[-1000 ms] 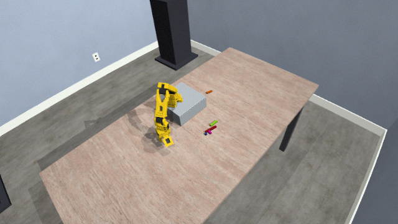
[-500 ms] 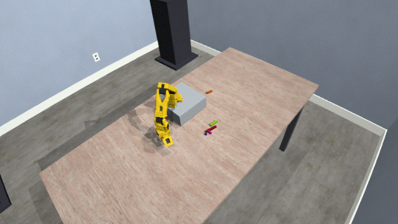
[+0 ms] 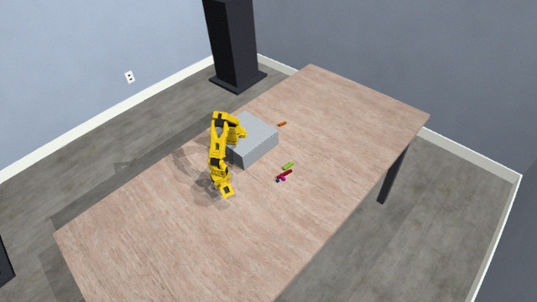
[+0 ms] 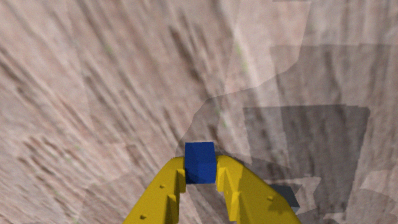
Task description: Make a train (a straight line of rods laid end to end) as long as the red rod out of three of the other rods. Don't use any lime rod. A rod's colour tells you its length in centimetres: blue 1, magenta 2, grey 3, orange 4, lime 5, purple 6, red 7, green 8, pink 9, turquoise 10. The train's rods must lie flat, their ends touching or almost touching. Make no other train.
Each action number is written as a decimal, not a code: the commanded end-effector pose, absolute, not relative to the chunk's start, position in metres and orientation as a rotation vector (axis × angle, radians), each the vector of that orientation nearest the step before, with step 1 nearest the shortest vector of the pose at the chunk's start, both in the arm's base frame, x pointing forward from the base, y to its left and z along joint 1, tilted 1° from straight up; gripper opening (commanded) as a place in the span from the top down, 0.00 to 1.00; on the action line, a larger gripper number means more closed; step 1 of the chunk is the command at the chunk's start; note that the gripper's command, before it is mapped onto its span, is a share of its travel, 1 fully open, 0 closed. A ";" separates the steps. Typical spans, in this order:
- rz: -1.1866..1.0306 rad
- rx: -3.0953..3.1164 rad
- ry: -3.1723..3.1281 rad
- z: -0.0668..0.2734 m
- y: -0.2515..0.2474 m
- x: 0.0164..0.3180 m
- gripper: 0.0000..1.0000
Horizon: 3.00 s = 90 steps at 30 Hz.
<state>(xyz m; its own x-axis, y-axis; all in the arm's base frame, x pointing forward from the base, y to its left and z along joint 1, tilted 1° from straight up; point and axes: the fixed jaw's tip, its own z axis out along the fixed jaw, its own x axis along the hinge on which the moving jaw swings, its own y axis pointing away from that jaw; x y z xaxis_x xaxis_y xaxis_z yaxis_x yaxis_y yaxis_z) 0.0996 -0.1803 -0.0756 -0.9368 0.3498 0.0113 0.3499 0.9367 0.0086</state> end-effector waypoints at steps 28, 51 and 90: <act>-0.024 -0.571 -3.077 -0.076 -0.180 0.099 1.00; -0.025 -0.571 -3.077 -0.042 -0.185 0.098 1.00; -0.019 0.832 -3.025 -0.048 -0.189 0.137 1.00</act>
<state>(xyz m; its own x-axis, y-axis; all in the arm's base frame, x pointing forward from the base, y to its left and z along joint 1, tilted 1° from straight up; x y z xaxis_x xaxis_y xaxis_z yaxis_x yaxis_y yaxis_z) 0.1312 -0.1914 -0.0451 -0.9167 -0.3996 -0.0011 -0.3995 0.9166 -0.0129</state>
